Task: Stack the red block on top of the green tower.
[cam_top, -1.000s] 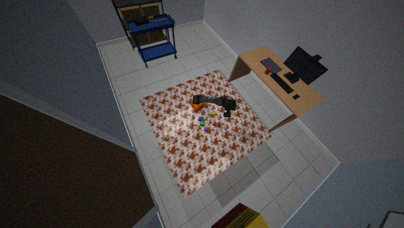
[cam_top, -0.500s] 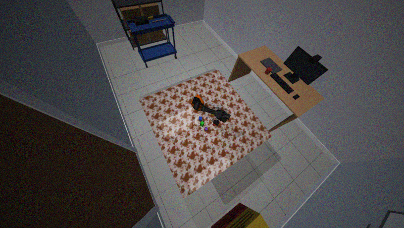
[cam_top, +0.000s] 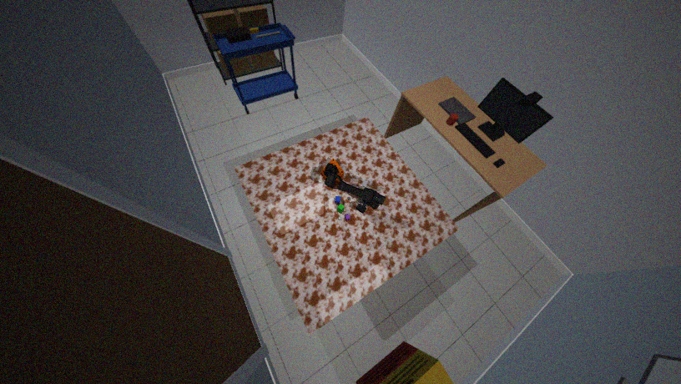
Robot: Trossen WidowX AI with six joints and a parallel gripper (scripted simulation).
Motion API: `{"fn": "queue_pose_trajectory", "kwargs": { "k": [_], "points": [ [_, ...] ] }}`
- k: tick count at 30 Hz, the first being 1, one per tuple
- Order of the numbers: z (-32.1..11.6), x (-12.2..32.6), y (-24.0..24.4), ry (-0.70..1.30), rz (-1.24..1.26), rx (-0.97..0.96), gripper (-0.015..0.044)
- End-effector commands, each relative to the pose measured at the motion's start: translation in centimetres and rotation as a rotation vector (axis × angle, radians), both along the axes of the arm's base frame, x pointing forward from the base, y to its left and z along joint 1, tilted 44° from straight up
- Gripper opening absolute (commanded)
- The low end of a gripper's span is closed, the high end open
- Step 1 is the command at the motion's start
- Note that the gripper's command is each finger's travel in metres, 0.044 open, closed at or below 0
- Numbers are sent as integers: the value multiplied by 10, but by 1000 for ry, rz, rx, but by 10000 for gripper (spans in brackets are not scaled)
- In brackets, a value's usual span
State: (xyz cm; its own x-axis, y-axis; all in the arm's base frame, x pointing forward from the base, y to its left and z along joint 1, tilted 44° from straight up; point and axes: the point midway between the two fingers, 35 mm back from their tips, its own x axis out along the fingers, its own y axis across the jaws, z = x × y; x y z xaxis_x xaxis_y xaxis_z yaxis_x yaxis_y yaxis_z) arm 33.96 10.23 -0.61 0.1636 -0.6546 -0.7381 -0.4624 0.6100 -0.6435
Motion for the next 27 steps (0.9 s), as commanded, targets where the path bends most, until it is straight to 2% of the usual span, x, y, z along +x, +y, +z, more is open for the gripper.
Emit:
{"fn": "queue_pose_trajectory", "kwargs": {
  "k": [1, 27],
  "points": [
    [-21, 2, -24, 14, -8, -15, 440],
    [-49, 9, -49, 13, -8, -17, 440]
  ]
}}
